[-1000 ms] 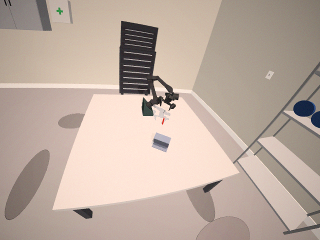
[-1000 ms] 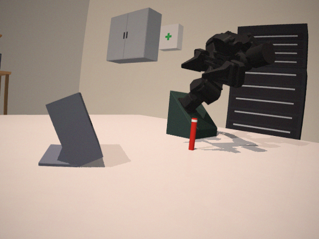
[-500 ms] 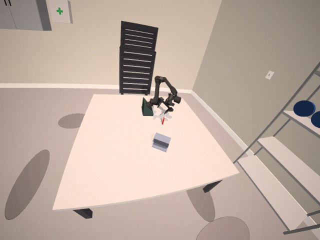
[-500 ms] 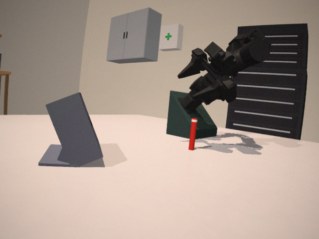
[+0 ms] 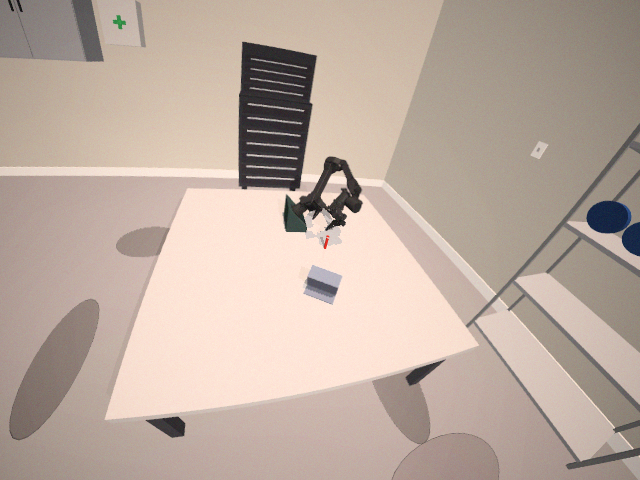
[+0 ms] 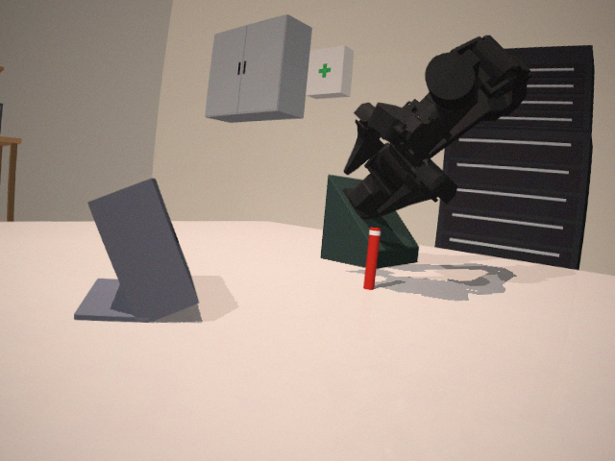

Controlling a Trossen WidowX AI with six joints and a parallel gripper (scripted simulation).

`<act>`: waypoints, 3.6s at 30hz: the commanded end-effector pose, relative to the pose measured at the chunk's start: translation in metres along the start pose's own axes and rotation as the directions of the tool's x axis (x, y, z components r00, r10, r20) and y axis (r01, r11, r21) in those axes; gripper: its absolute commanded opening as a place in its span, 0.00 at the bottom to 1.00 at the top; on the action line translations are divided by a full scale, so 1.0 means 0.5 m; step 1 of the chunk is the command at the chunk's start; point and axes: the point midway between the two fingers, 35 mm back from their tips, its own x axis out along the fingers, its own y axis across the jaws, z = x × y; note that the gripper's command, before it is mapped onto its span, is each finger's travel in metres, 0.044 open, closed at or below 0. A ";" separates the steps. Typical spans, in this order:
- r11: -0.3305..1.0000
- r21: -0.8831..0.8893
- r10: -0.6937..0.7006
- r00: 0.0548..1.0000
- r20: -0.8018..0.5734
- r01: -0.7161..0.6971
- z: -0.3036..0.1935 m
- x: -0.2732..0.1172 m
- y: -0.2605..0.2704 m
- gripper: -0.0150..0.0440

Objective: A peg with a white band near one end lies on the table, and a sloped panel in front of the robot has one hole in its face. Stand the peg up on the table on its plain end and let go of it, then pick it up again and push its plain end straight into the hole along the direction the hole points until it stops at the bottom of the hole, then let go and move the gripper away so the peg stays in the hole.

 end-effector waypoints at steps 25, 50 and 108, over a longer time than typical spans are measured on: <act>0.818 0.232 0.574 0.776 -0.261 -0.527 0.078 -0.021 0.049 1.00; 0.821 0.159 0.571 0.779 -0.260 -0.549 0.064 0.029 0.084 1.00; 0.819 0.155 0.573 0.778 -0.259 -0.552 0.038 0.102 0.141 0.25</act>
